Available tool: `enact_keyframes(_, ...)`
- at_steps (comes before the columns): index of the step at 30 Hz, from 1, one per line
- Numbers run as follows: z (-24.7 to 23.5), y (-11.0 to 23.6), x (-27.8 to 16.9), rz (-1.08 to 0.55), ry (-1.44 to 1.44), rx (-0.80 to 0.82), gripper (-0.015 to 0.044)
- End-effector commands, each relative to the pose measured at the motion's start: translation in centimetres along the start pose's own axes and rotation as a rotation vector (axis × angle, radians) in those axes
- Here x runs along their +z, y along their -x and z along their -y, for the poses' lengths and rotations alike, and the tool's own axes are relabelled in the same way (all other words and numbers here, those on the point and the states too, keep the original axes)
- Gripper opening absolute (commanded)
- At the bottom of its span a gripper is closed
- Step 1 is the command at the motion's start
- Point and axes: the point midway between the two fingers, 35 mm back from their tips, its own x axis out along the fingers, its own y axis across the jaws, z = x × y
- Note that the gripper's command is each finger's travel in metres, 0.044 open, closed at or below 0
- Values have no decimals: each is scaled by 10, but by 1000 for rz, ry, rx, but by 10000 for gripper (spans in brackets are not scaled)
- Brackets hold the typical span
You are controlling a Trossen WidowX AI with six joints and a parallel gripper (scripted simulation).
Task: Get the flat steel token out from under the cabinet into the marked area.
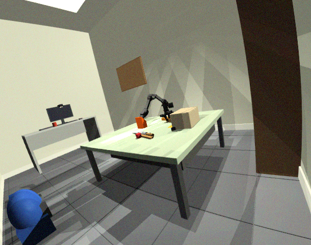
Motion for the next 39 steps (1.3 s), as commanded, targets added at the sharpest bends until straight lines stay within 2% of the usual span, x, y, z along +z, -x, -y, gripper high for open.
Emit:
enact_keyframes(1,-1,0,6,-4,4,1,0)
enact_keyframes(39,-3,0,55,-3,14,0,0)
